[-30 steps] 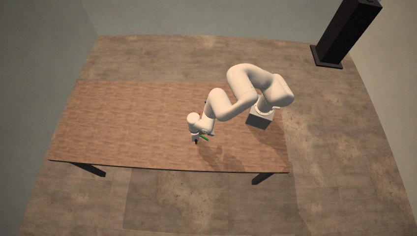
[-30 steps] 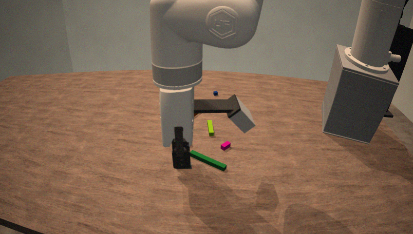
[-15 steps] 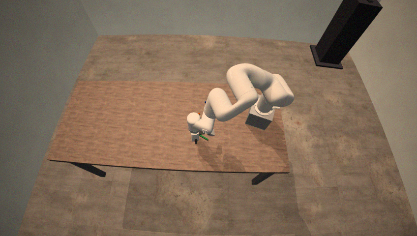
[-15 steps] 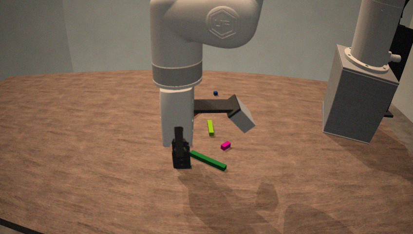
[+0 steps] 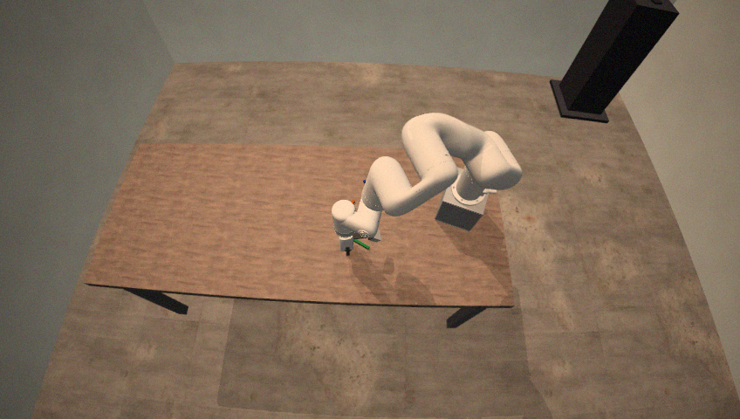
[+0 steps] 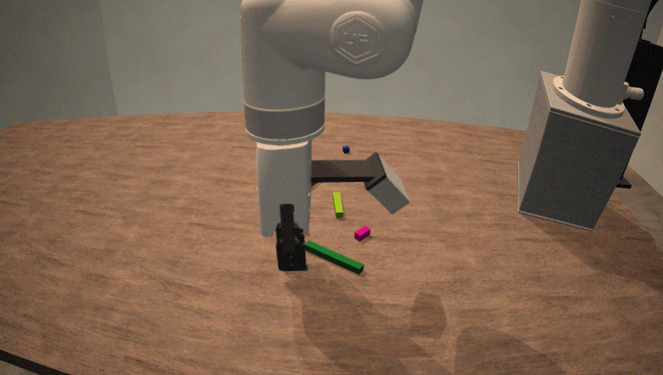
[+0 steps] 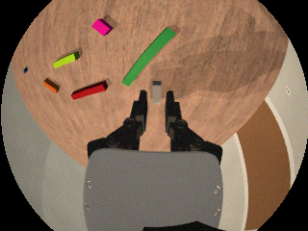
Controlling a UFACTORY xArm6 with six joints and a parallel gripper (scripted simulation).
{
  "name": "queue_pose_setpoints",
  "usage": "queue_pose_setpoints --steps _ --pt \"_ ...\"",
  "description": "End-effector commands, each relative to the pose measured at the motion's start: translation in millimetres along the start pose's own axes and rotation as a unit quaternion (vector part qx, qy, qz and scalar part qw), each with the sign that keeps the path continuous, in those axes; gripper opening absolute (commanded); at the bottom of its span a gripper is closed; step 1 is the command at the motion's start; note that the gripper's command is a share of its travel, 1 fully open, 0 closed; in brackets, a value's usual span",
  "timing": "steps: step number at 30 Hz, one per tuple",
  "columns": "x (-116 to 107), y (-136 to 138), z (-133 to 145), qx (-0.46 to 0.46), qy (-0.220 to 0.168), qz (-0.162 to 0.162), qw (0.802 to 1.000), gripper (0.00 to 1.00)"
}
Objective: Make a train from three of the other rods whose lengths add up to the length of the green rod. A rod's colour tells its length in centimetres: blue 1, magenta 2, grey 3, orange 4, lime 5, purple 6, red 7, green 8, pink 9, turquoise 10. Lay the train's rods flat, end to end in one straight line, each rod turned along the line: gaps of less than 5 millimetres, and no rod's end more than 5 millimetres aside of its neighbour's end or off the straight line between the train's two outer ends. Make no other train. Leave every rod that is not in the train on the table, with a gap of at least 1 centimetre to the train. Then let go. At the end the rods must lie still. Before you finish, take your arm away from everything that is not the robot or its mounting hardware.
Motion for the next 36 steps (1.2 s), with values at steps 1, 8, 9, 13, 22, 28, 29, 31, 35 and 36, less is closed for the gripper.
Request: queue_pose_setpoints --steps 1,8,9,13,22,28,29,31,35,36 --pt "0 0 1 0.000 -0.002 0.001 1.000 0.24" --pt "6 0 1 0.000 -0.002 0.001 1.000 0.24" --pt "7 0 1 0.000 -0.002 0.001 1.000 0.24" --pt "10 0 1 0.000 -0.002 0.001 1.000 0.24" --pt "12 0 1 0.000 -0.002 0.001 1.000 0.24" --pt "12 0 1 0.000 -0.002 0.001 1.000 0.24" --pt "12 0 1 0.000 -0.002 0.001 1.000 0.24" --pt "12 0 1 0.000 -0.002 0.001 1.000 0.24" --pt "12 0 1 0.000 -0.002 0.001 1.000 0.24" --pt "12 0 1 0.000 -0.002 0.001 1.000 0.24"
Point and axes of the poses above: the point where the finger pads meet when closed, its own x axis out along the fingers, its own y axis across the jaws, z = x × y, the point moved 10 cm from there along -x, back along the fingers, and after that the axes turned 8 degrees about x, right-handed, at the moved point
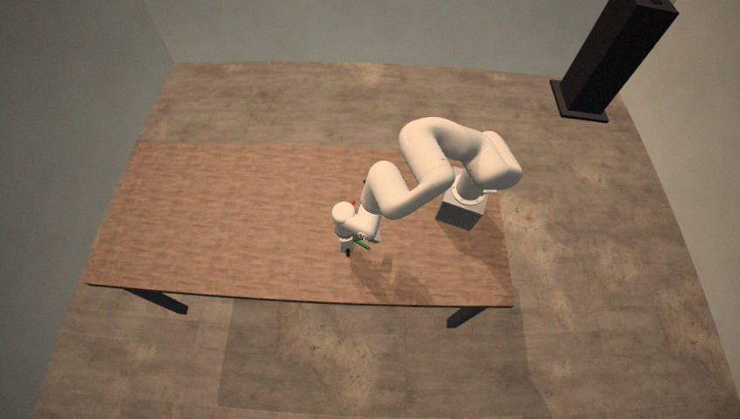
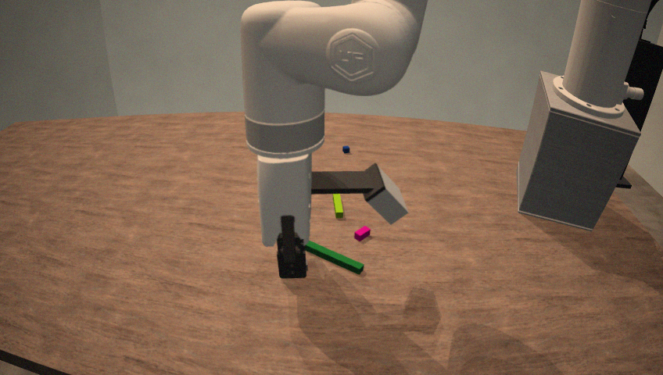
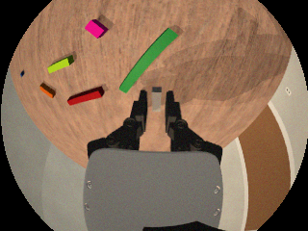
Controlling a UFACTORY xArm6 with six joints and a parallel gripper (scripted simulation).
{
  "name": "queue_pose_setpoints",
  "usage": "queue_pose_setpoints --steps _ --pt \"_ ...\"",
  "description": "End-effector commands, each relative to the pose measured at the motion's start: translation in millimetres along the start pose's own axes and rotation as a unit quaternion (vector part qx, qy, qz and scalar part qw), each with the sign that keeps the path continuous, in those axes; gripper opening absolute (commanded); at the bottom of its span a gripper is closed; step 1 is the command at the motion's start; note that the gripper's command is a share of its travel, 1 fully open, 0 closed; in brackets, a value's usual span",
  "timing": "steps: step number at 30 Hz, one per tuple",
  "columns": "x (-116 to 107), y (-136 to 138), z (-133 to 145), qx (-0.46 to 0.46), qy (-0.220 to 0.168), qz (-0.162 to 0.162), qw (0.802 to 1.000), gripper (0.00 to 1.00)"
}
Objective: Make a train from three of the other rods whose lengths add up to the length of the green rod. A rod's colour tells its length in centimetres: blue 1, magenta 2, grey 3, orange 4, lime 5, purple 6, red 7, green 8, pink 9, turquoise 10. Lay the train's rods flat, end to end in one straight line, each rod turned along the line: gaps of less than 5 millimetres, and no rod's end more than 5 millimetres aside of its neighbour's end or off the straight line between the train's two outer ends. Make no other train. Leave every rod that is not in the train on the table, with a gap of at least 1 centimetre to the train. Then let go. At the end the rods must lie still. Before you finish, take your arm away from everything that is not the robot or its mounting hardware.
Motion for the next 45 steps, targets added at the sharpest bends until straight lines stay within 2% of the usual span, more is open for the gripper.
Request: queue_pose_setpoints --steps 1,22,23,45 --pt "-1.1 0.5 1.2 0.000 -0.002 0.001 1.000 0.24" --pt "-1.1 0.5 1.2 0.000 -0.002 0.001 1.000 0.24" --pt "-1.1 0.5 1.2 0.000 -0.002 0.001 1.000 0.04" --pt "-1.1 0.5 1.2 0.000 -0.002 0.001 1.000 0.04"
Point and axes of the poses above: the point where the finger pads meet when closed, its own x axis out along the fingers, its own y axis across the jaws, z = x × y, the point moved 10 cm from there along -x, back along the fingers, and after that the axes turned 8 degrees about x, right-handed, at the moved point
